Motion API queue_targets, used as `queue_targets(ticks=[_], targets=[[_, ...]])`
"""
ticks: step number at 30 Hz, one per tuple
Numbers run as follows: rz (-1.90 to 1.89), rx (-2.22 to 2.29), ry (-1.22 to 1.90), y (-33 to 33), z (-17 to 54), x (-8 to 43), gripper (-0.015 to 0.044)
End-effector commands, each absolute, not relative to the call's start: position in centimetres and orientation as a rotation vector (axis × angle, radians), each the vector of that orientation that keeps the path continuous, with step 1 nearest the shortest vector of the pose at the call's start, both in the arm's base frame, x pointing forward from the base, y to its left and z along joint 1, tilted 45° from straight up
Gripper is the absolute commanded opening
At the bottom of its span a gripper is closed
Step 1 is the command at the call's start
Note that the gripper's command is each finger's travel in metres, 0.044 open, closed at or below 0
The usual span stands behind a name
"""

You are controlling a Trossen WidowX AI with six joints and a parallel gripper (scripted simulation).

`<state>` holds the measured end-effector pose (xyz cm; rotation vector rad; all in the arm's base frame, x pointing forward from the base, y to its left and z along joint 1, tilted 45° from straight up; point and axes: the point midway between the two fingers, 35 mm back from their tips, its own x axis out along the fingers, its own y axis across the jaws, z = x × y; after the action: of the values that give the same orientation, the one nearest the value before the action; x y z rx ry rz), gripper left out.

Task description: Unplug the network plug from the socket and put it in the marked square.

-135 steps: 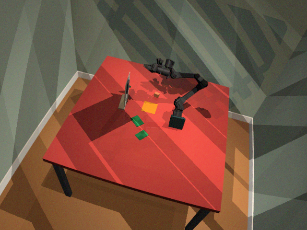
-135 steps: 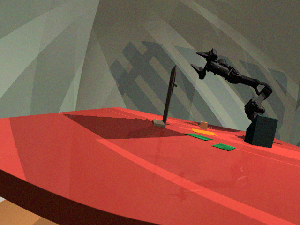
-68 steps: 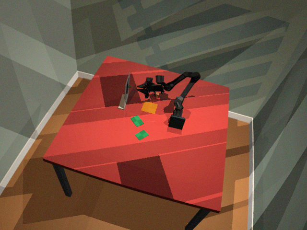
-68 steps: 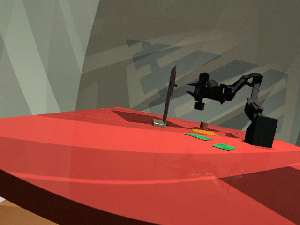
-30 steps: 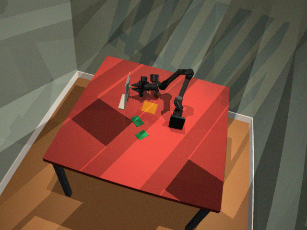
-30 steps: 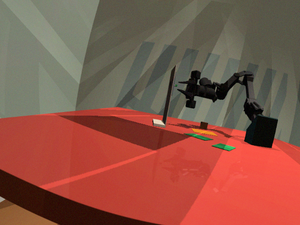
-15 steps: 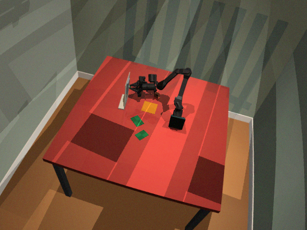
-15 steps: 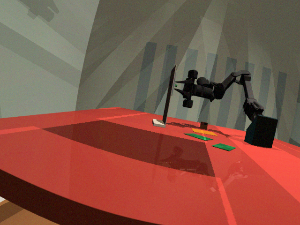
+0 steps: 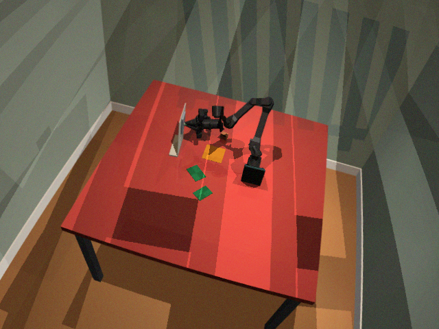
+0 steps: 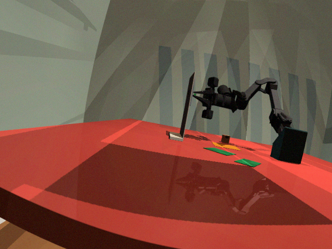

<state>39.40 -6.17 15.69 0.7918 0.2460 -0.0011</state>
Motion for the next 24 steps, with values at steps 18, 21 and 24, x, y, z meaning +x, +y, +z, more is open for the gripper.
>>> queue_targets(ticks=[18,21,24], targets=[[-0.007,0.796,0.243,-6.19,15.74,38.99,0.0],[-0.007,0.796,0.243,-6.16,15.75,38.83,0.0],[-0.007,0.796,0.243,-6.14,15.76,38.66,0.0]])
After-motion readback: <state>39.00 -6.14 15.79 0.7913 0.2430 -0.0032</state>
